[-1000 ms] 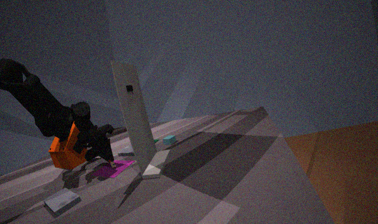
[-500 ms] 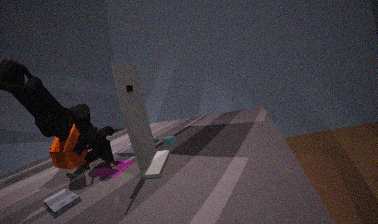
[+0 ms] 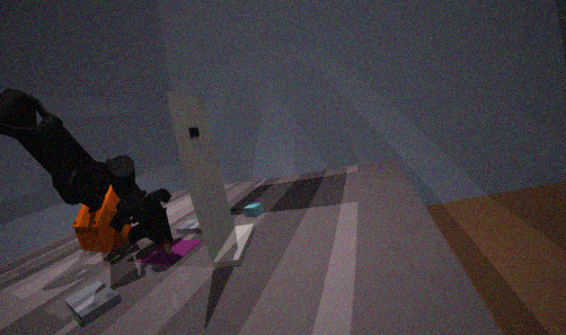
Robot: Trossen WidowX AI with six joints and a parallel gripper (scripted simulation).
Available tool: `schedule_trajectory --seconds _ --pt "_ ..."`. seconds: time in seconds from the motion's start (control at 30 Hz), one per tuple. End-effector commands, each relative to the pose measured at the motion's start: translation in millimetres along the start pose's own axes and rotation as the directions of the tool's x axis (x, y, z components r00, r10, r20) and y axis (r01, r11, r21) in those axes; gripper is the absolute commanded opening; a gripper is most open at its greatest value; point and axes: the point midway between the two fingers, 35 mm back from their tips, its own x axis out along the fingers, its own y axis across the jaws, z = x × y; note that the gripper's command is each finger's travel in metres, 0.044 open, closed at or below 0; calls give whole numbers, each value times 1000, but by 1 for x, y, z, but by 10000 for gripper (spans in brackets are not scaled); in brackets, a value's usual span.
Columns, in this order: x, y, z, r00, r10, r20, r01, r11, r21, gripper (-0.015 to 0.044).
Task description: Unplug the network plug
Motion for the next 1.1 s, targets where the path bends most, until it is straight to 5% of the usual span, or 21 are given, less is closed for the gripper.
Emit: schedule_trajectory --seconds 0.0,1.07 --pt "-1 0 0 1000 0 0 0 1000 0 156" --pt "-25 1 -1 1000 -2 -4 2 1000 0 156"
